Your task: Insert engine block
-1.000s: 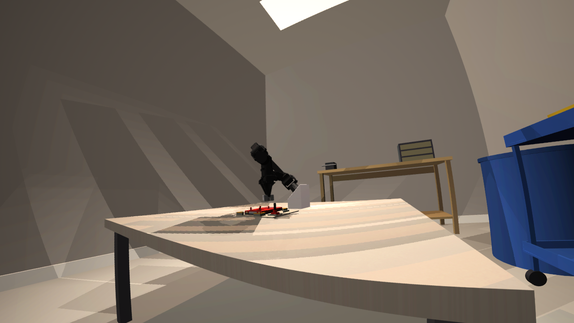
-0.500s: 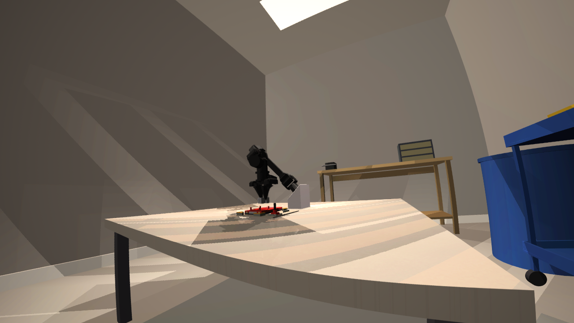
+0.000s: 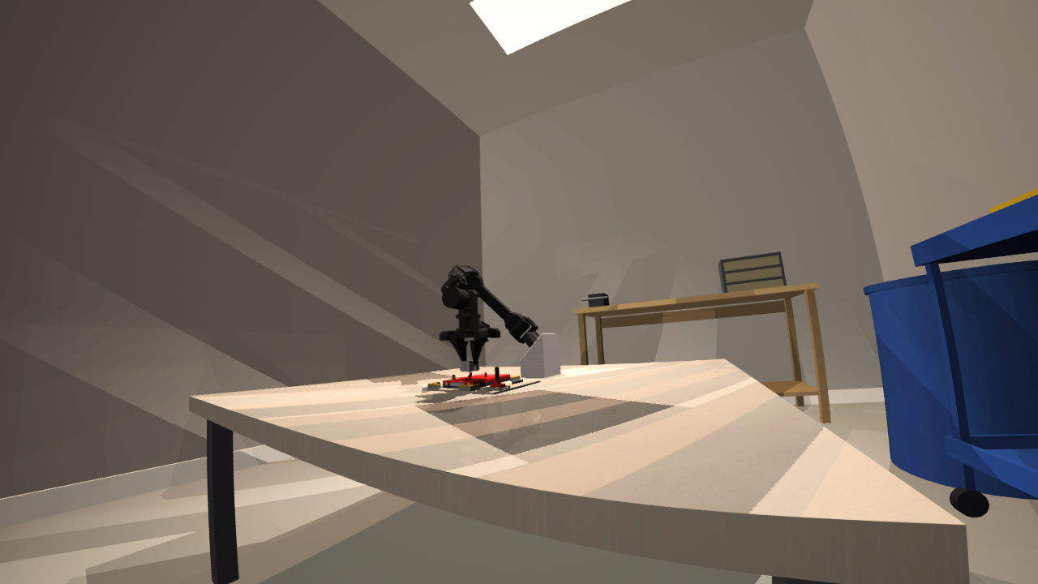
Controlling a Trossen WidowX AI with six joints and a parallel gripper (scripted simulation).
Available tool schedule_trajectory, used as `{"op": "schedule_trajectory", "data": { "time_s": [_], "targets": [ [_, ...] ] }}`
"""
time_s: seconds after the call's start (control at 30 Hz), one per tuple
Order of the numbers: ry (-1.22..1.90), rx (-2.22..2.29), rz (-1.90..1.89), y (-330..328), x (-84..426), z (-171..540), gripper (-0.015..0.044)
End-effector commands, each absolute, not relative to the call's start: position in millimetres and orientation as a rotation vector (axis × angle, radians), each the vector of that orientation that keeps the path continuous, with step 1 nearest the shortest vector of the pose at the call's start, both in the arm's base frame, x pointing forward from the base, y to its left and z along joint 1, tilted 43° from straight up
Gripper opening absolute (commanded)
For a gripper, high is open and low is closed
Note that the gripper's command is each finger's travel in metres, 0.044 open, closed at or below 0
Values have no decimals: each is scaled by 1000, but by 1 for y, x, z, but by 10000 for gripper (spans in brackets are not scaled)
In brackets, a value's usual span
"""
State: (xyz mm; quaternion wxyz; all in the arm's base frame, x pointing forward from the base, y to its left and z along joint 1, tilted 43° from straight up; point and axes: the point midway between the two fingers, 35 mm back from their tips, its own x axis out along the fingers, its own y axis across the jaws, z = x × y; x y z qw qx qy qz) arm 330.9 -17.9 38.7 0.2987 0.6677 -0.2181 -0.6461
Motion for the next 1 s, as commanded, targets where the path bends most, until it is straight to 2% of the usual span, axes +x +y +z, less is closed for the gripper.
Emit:
{"op": "schedule_trajectory", "data": {
  "time_s": [0.0,0.07,0.97],
  "targets": [
    [-542,1737,-1717,-20,329,38,105],
    [-531,1729,-1717,-20,329,38,157],
    [-578,1763,-1717,-21,330,39,159]
  ]
}}
